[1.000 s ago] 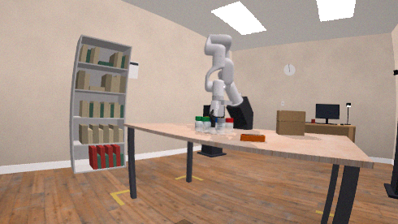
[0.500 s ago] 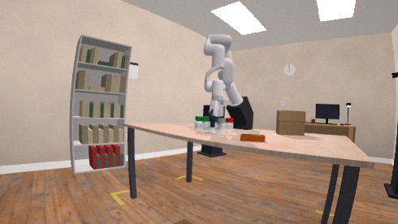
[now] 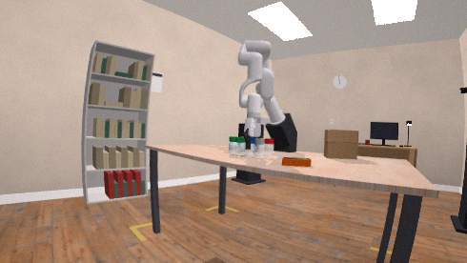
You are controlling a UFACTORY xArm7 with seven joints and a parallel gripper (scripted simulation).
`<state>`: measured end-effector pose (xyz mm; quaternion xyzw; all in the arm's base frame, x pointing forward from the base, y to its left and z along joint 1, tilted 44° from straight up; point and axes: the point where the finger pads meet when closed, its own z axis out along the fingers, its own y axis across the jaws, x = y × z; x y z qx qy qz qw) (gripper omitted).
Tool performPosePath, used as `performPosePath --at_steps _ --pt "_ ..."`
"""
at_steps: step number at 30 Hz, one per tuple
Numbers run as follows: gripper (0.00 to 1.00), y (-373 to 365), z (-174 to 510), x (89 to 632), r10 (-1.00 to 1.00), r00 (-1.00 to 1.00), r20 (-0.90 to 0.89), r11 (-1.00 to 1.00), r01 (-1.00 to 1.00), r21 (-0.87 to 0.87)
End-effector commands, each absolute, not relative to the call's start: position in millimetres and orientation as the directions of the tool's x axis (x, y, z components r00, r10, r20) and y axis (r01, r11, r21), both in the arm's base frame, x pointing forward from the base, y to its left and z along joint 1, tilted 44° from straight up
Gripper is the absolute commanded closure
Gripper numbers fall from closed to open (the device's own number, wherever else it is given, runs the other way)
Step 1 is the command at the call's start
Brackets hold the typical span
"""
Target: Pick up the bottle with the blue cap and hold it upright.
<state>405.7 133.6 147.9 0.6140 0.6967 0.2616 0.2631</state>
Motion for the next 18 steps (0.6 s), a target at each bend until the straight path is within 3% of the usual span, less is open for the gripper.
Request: performPosePath --at_steps 1,18 --pt "0.21 129.9 148.6 406.4 0.993 -0.108 -0.045 0.109 0.717 0.689" --pt "0.21 124.0 148.8 407.1 0.993 -0.108 -0.046 0.109 0.716 0.689"
